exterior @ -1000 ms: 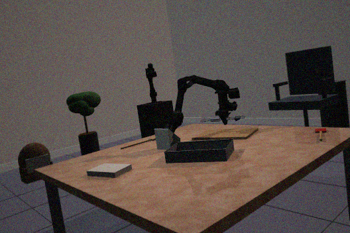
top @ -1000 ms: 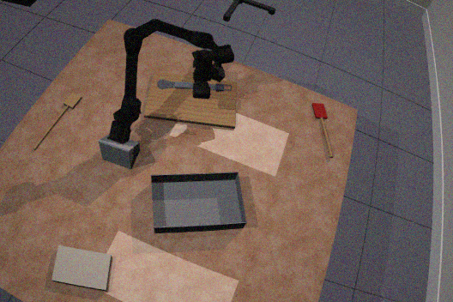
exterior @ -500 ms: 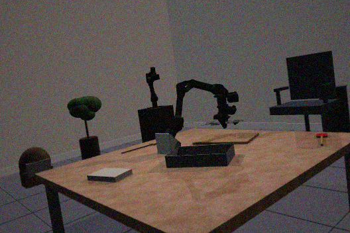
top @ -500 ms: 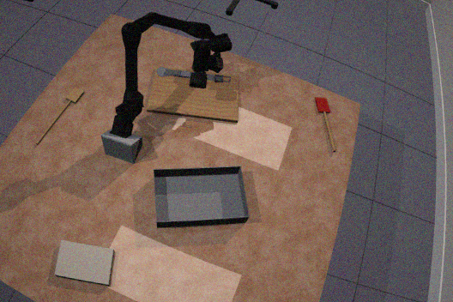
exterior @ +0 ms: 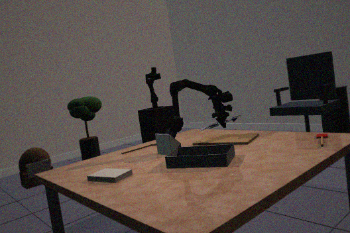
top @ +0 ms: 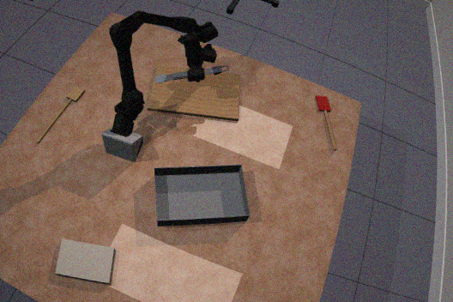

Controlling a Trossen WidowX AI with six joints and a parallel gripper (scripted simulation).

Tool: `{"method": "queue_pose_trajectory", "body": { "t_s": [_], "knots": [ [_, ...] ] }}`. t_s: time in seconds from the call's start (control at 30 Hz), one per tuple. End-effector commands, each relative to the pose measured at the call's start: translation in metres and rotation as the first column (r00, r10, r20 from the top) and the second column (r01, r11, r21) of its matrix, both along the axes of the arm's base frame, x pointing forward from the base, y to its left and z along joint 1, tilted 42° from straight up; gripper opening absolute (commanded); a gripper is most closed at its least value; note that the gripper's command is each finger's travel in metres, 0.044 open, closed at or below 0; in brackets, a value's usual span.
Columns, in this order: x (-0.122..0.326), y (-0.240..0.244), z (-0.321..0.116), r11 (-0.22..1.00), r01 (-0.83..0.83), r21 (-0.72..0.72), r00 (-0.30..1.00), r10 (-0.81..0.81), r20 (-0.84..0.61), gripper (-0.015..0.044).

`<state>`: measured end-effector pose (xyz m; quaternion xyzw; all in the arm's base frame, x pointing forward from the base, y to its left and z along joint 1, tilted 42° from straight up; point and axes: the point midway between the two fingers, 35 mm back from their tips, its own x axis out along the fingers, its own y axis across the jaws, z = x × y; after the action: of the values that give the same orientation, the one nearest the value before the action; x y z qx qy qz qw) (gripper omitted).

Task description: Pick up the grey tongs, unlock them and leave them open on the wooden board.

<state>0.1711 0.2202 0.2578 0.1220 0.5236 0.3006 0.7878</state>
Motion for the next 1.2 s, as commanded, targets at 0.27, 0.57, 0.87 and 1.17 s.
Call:
{"method": "queue_pose_trajectory", "body": {
  "t_s": [0.27,0.57,0.87,1.17],
  "knots": [
    [-0.006,-0.017,0.027,0.983,0.163,0.081,0.935,-0.18,0.306,-0.015],
    [-0.011,-0.037,0.052,0.934,0.269,0.236,0.831,-0.349,0.433,-0.015],
    [-0.017,-0.065,0.074,0.824,0.361,0.436,0.71,-0.546,0.445,-0.015],
    [-0.021,-0.087,0.084,0.722,0.411,0.557,0.633,-0.665,0.396,-0.015]
  ]
}}
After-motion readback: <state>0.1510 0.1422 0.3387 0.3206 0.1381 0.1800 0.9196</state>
